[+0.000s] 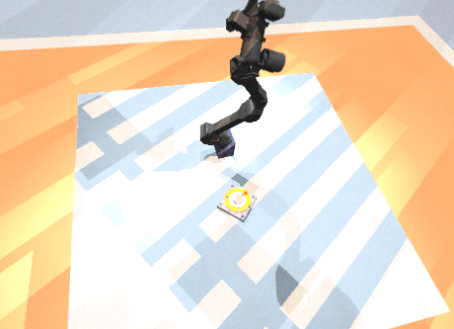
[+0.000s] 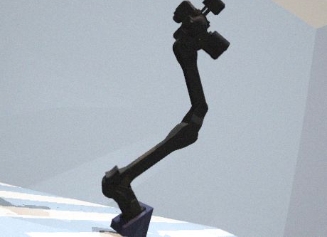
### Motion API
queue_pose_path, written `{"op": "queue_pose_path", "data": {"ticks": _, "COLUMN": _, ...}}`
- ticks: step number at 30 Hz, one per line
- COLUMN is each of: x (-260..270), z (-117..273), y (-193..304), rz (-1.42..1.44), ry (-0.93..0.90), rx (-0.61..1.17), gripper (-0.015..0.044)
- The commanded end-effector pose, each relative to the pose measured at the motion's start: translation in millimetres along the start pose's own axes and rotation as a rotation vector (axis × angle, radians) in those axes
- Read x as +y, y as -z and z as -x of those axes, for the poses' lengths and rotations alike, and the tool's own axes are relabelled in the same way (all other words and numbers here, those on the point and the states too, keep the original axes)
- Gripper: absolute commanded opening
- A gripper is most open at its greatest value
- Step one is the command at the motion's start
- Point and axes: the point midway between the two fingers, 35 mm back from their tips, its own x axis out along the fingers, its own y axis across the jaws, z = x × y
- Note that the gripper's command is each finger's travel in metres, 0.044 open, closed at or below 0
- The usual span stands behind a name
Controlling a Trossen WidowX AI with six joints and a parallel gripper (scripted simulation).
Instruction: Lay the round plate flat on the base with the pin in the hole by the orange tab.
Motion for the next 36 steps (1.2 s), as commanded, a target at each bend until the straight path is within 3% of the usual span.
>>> {"op": "queue_pose_path", "data": {"ticks": 1, "x": 1, "z": 0, "y": -7, "rz": 0.011, "ry": 0.005, "rx": -0.010, "gripper": 0.0374}}
{"op": "queue_pose_path", "data": {"ticks": 4, "x": 28, "z": -7, "y": -78, "rz": 0.072, "ry": 0.003, "rx": -0.134, "gripper": 0.0295}}
{"op": "queue_pose_path", "data": {"ticks": 10, "x": 74, "z": -17, "y": -136, "rz": 0.031, "ry": -0.076, "rx": -0.283, "gripper": 0.0138}}
{"op": "queue_pose_path", "data": {"ticks": 15, "x": 152, "z": -2, "y": -235, "rz": -0.061, "ry": -0.255, "rx": -0.523, "gripper": 0.0006}}
{"op": "queue_pose_path", "data": {"ticks": 18, "x": 168, "z": 11, "y": -260, "rz": -0.134, "ry": -0.300, "rx": -0.583, "gripper": 0.0000}}
{"op": "queue_pose_path", "data": {"ticks": 20, "x": 204, "z": 39, "y": -305, "rz": -0.206, "ry": -0.417, "rx": -0.697, "gripper": 0.0000}}
{"op": "queue_pose_path", "data": {"ticks": 26, "x": 253, "z": 100, "y": -365, "rz": -0.260, "ry": -0.601, "rx": -0.880, "gripper": 0.0000}}
{"op": "queue_pose_path", "data": {"ticks": 34, "x": 300, "z": 233, "y": -429, "rz": -0.338, "ry": -0.916, "rx": -1.178, "gripper": 0.0000}}
{"op": "queue_pose_path", "data": {"ticks": 36, "x": 303, "z": 289, "y": -442, "rz": -0.355, "ry": -1.005, "rx": -1.313, "gripper": 0.0000}}
